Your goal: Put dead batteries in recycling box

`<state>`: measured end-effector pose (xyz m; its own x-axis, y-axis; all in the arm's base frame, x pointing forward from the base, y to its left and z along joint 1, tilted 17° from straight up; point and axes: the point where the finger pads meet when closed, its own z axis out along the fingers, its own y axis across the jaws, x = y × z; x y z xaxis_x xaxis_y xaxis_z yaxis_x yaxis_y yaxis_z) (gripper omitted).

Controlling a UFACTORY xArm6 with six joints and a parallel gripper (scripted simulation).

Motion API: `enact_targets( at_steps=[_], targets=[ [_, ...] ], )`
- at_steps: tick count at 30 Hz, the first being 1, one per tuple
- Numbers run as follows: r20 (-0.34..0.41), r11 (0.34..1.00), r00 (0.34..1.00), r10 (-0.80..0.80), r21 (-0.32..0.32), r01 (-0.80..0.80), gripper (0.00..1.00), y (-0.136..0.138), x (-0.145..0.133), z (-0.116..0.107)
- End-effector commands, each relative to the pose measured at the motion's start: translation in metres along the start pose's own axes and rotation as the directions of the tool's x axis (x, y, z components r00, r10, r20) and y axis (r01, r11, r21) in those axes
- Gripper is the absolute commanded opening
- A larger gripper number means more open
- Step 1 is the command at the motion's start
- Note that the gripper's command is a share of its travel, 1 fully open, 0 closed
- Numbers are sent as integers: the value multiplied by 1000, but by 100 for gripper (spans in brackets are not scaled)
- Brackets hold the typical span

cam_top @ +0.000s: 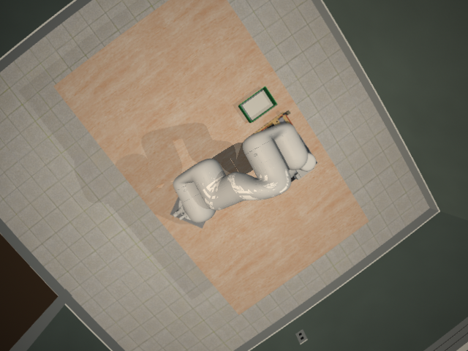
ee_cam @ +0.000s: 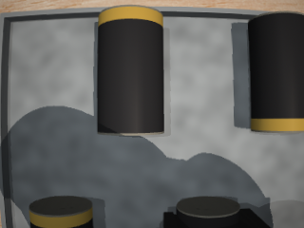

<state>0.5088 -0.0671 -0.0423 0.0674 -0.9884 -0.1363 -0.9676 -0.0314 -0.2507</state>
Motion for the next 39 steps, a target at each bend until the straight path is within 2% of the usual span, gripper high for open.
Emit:
enact_targets(
  at_steps=[1,11,21,32,39],
  targets=[
    [-1,1000,1000,0,3,0,28,-1,0,-1],
    [-1,1000,1000,0,3,0,28,-1,0,-3],
    [-1,1000,1000,0,3,0,28,-1,0,-42],
    [-1,1000,1000,0,3,0,28,-1,0,-49],
    [-1,1000,1000,0,3,0,28,-1,0,-121]
  ],
)
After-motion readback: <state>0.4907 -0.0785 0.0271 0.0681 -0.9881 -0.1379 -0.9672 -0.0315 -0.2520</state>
